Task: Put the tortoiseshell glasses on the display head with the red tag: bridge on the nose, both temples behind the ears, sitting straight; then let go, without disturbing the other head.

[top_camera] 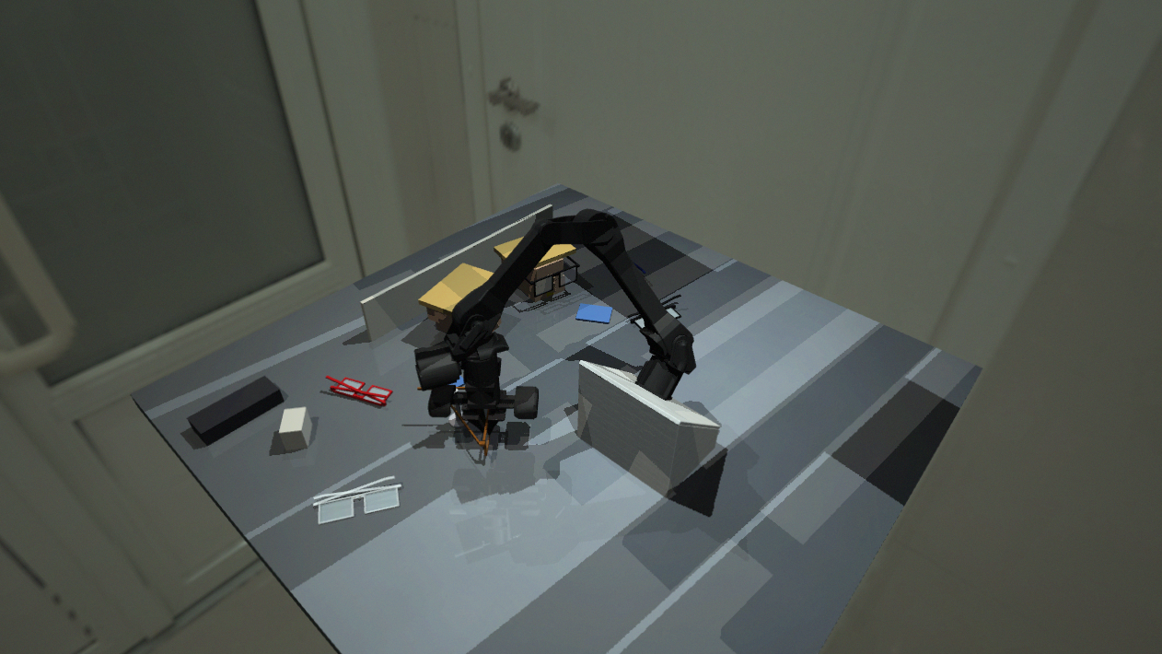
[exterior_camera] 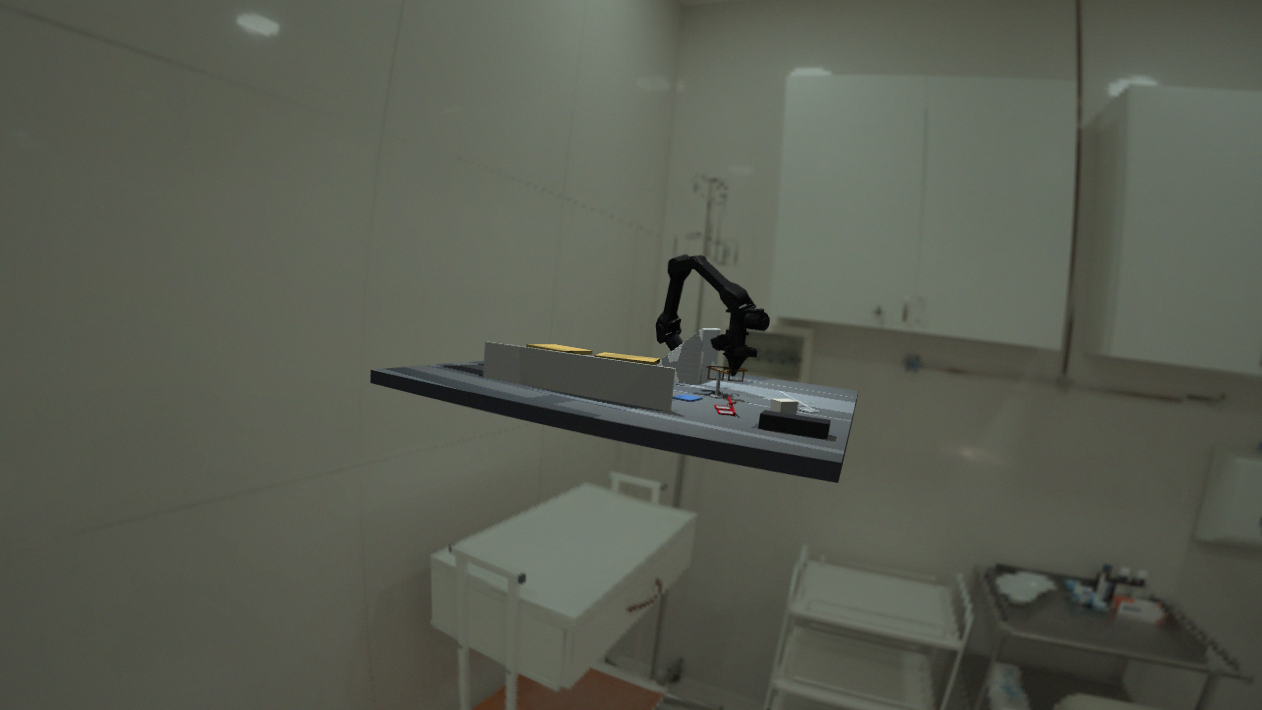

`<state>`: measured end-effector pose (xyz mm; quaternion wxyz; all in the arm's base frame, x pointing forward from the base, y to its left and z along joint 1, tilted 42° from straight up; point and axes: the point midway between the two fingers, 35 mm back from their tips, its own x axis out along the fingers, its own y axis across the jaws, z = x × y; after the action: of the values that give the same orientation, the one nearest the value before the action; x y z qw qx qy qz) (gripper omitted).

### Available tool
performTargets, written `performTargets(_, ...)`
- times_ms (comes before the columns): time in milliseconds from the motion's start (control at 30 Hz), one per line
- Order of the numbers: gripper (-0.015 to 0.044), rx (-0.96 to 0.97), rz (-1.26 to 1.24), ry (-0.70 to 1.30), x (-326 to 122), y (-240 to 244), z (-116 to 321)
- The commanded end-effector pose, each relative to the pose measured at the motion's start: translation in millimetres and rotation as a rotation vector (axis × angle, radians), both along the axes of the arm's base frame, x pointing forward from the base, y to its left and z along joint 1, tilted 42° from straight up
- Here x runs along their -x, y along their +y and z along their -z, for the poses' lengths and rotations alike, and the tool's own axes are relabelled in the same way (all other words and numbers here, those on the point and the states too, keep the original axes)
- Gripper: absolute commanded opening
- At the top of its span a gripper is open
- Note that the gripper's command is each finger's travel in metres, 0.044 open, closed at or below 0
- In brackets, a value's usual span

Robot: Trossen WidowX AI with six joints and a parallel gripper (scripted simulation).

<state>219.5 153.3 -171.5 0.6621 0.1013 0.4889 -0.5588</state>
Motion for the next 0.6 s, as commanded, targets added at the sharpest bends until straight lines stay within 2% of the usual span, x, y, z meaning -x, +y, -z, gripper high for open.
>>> performTargets(0, 0.0, -0.005, 0.006, 0.001, 2.0, 2.7, 1.9)
performTargets(567, 0.0, -0.005, 0.006, 0.001, 0.1, 0.5, 0.3)
